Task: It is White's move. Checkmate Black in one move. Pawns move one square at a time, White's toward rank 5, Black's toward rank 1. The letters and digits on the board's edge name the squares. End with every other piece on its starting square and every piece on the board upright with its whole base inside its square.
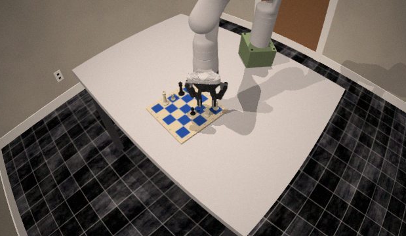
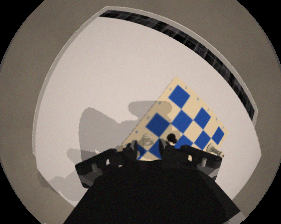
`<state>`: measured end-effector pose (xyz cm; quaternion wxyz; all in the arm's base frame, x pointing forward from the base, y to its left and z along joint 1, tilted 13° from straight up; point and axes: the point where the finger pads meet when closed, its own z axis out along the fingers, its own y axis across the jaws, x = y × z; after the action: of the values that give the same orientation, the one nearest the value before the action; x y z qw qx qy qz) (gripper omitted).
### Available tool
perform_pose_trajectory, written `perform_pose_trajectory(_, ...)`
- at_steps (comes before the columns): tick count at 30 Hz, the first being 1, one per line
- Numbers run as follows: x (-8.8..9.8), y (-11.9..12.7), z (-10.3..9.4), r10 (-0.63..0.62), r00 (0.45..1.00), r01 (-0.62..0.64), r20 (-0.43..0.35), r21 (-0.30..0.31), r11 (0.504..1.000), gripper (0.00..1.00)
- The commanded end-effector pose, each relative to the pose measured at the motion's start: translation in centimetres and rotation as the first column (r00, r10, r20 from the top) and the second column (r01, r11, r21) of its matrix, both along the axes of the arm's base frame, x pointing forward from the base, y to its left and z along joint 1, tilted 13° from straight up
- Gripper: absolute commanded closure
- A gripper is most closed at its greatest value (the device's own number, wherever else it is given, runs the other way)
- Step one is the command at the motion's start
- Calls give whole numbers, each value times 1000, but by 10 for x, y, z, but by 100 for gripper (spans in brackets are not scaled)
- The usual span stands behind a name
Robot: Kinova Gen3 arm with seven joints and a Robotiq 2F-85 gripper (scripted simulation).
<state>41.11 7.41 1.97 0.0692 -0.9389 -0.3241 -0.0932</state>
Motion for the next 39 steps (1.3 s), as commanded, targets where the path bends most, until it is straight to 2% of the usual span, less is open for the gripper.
perform_pose_trajectory(1, 1, -2, -1, 2, 1000, -2, 1, -3, 1000, 61)
perform_pose_trajectory(39, -3, -3, -2, 1, 1000, -1, -3, -3, 1000, 61)
